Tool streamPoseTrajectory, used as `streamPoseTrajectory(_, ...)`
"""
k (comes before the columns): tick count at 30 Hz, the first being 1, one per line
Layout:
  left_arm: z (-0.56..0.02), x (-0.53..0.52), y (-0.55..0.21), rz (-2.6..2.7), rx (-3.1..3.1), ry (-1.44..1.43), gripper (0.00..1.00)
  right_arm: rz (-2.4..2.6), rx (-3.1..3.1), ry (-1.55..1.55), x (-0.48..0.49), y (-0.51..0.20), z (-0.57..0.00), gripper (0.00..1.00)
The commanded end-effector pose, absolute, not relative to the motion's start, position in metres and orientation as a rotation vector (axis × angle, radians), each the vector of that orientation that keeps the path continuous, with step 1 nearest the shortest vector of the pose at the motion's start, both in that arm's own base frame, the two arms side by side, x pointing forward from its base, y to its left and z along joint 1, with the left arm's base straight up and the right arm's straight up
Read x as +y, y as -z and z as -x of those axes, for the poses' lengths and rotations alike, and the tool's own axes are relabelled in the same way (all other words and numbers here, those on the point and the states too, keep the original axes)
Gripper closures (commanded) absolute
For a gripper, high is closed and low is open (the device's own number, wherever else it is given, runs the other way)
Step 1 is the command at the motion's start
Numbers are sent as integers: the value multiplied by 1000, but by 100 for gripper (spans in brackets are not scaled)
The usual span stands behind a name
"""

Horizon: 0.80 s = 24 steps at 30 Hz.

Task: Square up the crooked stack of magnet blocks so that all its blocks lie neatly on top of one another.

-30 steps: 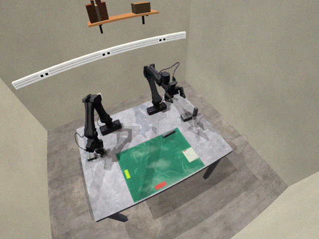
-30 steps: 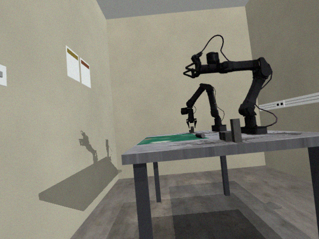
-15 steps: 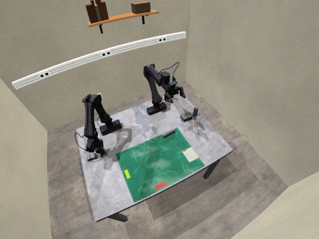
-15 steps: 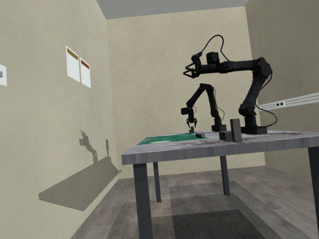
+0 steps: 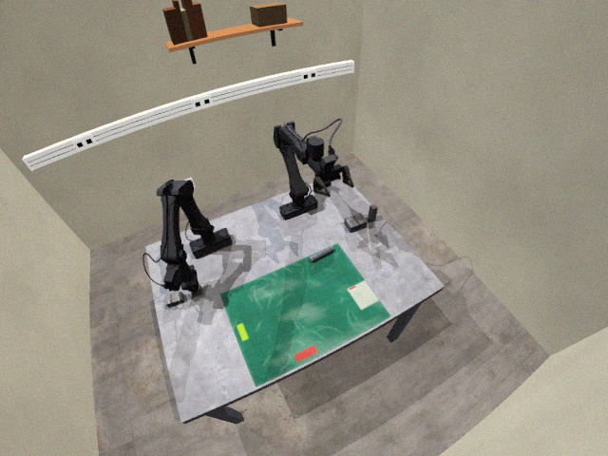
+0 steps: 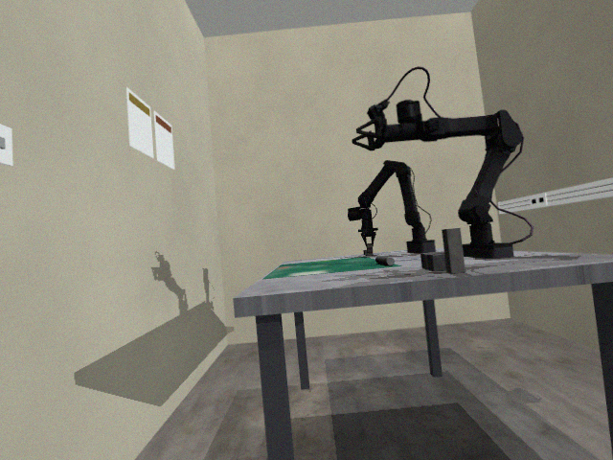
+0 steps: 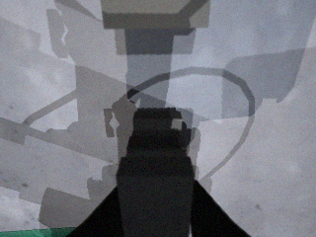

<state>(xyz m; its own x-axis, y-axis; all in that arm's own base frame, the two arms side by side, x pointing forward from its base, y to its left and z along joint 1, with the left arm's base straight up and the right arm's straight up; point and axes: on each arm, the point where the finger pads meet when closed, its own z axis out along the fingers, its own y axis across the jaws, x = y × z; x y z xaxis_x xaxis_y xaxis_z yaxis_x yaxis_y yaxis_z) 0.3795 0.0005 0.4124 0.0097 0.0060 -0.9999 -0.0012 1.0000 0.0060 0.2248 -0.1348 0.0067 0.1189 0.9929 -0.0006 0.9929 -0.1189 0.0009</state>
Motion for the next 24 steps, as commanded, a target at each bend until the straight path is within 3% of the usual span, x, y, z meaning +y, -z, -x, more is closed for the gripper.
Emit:
streamPoseTrajectory(1,-371,0,-449,-8,1471,-2,0,-2290,2028,-13,-147,-27,-238,68)
streamPoseTrajectory(24,-371,0,-449,-8,1471,-2,0,-2296,2034,-9,-146,-27,-236,70)
